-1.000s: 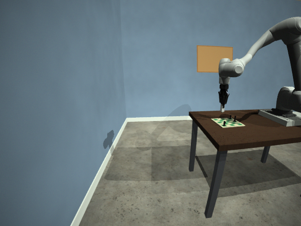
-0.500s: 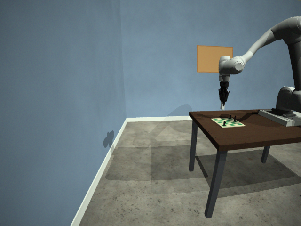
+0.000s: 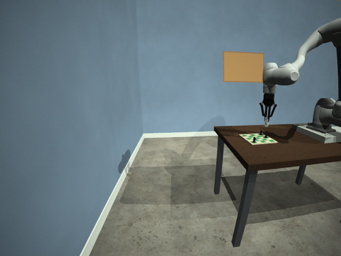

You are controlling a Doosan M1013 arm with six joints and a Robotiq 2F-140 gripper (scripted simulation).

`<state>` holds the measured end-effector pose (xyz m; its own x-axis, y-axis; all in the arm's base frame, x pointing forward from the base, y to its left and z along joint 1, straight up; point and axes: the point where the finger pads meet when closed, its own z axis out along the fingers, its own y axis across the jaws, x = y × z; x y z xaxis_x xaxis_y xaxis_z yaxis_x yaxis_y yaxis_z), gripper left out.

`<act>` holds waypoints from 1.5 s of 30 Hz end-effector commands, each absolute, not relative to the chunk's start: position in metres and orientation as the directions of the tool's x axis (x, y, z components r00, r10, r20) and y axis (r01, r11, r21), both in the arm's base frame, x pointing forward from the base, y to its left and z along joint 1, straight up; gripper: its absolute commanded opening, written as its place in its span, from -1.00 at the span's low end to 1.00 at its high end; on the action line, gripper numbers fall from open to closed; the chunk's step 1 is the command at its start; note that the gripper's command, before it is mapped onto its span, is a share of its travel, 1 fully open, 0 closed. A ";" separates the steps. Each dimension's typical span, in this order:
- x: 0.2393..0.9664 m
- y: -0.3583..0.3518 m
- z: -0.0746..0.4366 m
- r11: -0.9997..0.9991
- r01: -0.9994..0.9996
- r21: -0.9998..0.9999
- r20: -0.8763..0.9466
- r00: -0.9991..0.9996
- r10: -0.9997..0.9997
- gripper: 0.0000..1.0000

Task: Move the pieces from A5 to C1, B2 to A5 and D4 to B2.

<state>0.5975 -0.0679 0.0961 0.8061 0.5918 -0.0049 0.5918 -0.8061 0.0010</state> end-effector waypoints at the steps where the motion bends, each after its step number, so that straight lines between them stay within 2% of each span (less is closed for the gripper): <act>1: 0.597 -0.066 0.097 -0.801 0.599 -0.002 0.000 0.801 0.599 -1.00; 15: 0.597 -0.066 0.091 -0.800 0.599 -0.003 0.001 0.800 0.599 -1.00; 36: 0.597 -0.066 0.013 -0.800 0.599 -0.003 0.001 0.800 0.599 -1.00; 45: 0.597 -0.066 0.001 -0.800 0.599 -0.003 0.001 0.800 0.599 -1.00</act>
<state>0.5969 -0.0658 0.0016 0.8004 0.5994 0.0006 0.5994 -0.8004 -0.0025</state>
